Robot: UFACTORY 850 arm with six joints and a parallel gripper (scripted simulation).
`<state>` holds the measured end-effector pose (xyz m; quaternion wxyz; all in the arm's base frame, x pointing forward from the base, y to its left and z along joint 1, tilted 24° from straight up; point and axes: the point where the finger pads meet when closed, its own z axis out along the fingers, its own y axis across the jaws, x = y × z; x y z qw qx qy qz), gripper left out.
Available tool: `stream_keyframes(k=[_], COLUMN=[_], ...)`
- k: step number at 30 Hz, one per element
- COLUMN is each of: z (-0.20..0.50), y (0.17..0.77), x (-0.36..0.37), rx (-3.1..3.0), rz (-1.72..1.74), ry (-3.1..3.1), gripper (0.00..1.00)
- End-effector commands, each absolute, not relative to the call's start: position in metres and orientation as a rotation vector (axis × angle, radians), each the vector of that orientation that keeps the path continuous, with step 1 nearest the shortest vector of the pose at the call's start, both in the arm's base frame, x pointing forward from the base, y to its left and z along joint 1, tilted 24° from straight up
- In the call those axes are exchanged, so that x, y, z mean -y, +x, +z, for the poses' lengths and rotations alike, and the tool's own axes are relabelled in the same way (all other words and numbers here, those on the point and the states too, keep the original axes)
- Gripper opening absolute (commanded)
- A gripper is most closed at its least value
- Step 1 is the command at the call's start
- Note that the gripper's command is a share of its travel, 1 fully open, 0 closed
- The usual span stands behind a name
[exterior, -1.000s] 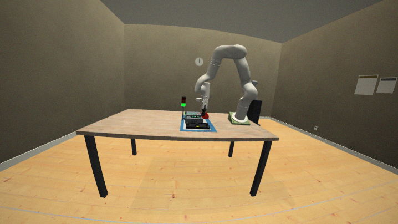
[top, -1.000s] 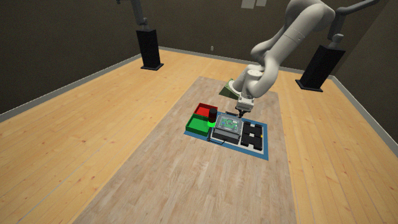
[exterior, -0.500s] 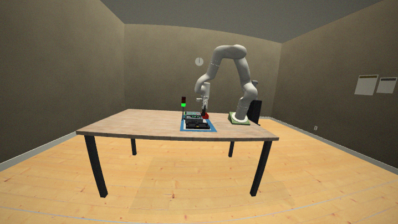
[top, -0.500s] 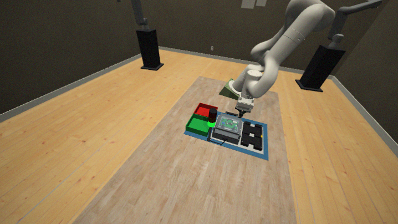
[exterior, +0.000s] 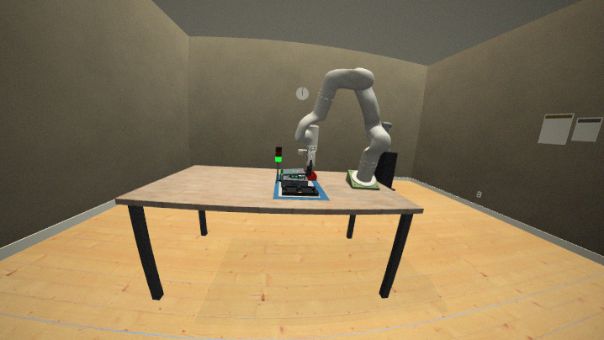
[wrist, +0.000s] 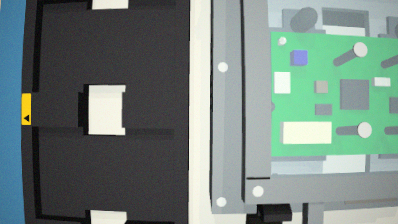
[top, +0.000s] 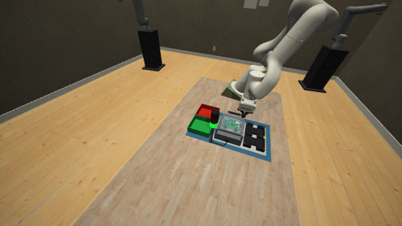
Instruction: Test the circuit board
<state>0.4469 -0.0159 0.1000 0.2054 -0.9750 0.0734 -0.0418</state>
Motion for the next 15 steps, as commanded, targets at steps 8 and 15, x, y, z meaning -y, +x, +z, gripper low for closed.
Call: stream_keyframes(k=[8, 15], z=[0.132, 0.156], y=[0.444, 0.441], x=[0.03, 0.04], rx=[-0.204, -0.204], rz=[-0.12, -0.12], ry=[-2.718, -2.718], gripper=[0.0, 0.0])
